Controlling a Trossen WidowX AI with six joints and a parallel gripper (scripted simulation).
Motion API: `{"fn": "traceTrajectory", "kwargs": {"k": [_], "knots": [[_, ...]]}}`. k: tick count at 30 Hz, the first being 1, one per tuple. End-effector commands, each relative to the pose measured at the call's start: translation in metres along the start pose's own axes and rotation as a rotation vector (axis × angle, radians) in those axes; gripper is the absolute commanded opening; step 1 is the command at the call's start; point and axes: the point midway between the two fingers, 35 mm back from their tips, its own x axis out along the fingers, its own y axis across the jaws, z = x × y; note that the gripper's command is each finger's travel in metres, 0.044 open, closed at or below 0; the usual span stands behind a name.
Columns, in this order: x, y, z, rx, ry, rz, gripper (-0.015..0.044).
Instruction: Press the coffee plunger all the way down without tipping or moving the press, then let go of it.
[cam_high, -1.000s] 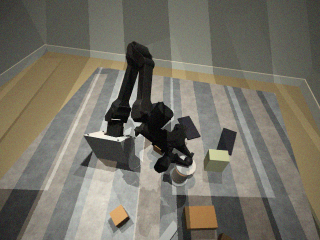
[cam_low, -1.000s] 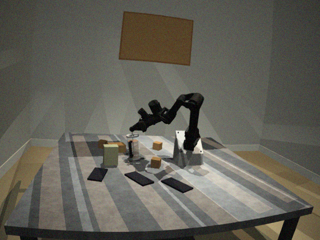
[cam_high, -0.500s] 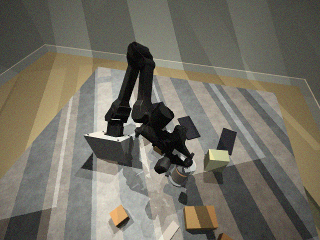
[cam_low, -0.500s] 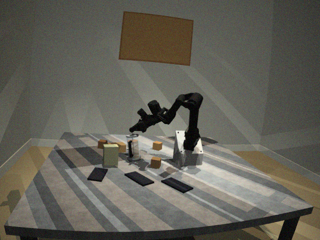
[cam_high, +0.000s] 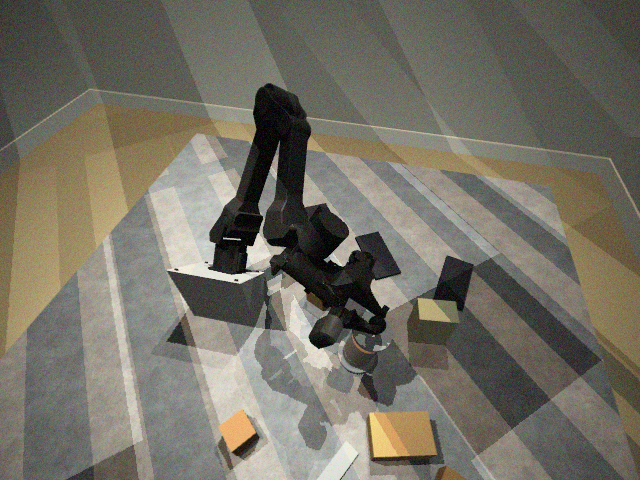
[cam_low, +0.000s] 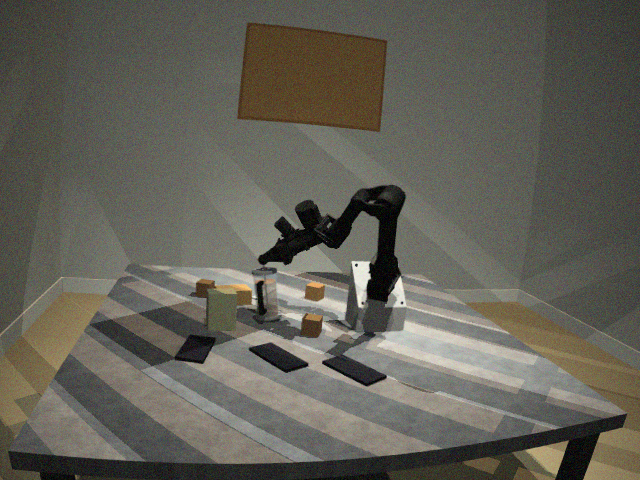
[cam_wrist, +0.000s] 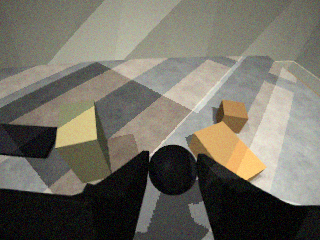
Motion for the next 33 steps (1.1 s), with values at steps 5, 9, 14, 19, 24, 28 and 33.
{"fn": "traceTrajectory", "kwargs": {"k": [5, 9, 14, 19, 24, 28, 33], "knots": [[0.000, 0.000, 0.000, 0.000, 0.000, 0.000, 0.0180], [0.000, 0.000, 0.000, 0.000, 0.000, 0.000, 0.0285], [0.000, 0.000, 0.000, 0.000, 0.000, 0.000, 0.0416], [-0.001, 0.000, 0.001, 0.000, 0.001, -0.001, 0.0440], [-0.023, -0.002, 0.026, 0.000, 0.014, -0.004, 0.0440], [-0.056, 0.003, 0.050, 0.005, 0.018, 0.003, 0.0440], [-0.062, 0.004, 0.054, 0.006, 0.017, 0.005, 0.0440]]}}
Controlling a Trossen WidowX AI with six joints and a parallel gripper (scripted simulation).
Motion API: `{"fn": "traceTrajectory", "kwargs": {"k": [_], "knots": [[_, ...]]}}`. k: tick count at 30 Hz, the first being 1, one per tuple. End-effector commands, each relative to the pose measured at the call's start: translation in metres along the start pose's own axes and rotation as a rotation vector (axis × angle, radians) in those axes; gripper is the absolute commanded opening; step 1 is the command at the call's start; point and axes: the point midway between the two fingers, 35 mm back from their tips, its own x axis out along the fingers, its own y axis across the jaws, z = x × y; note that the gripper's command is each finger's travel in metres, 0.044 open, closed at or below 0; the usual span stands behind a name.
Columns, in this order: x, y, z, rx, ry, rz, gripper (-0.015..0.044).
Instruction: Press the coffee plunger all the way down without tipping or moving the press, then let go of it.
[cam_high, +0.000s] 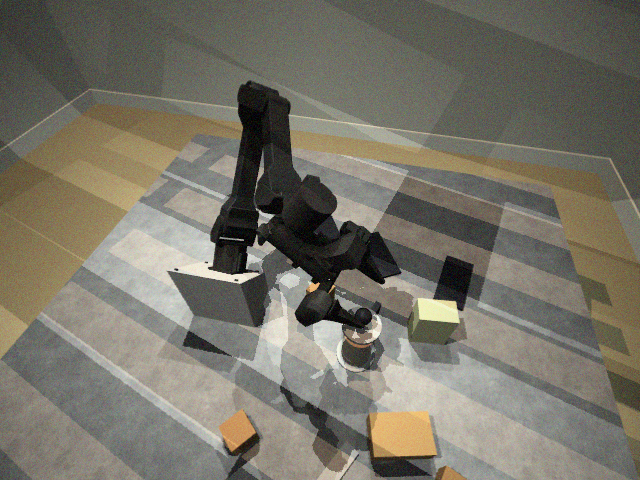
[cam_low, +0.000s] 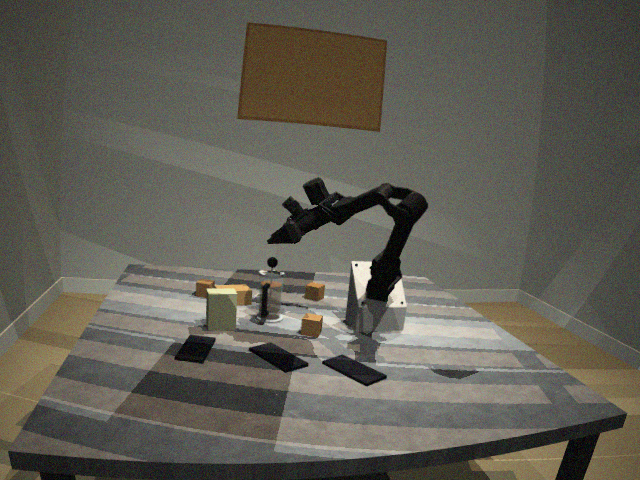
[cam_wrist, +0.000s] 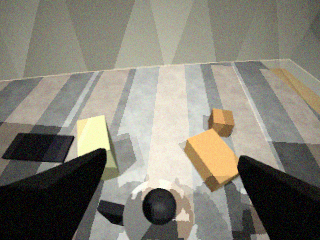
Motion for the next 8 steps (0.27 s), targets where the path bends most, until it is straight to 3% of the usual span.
{"fn": "traceTrajectory", "kwargs": {"k": [1, 8], "knots": [[-0.0139, 0.0059, 0.0095, -0.010, -0.004, 0.012, 0.0440], [-0.0136, 0.0056, 0.0089, -0.010, -0.004, 0.012, 0.0440]]}}
